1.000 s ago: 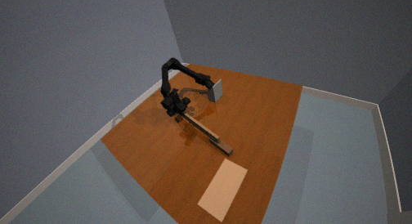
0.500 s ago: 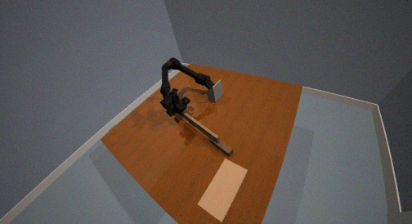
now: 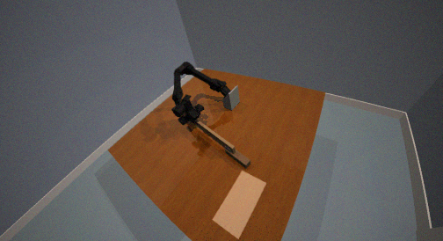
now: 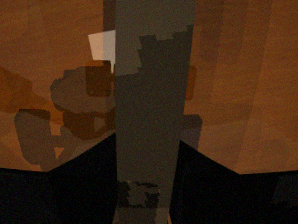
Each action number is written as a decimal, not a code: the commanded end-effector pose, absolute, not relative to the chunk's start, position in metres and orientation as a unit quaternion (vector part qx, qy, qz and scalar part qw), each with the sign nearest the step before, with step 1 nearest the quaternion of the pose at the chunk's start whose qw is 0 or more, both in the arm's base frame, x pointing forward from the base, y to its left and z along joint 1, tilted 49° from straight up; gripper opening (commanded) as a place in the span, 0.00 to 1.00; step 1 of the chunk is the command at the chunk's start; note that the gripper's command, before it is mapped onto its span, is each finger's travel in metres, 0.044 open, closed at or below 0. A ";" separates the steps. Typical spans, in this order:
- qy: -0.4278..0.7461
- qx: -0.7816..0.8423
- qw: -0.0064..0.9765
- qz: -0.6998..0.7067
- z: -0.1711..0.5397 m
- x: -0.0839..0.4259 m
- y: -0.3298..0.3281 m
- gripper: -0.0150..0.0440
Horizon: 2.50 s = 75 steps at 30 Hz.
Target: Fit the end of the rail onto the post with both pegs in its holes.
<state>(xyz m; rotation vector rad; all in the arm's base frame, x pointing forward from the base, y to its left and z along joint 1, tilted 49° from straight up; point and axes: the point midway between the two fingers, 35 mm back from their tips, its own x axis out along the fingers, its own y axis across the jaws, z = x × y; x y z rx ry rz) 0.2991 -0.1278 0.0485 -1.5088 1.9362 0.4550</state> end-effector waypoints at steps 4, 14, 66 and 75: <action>0.736 -0.574 0.315 0.174 0.050 0.298 -0.129 0.25; 0.736 -0.574 0.315 0.174 0.053 0.297 -0.131 0.25; 0.736 -0.574 0.314 0.174 0.066 0.293 -0.142 0.25; 0.736 -0.574 0.314 0.174 0.068 0.292 -0.143 0.25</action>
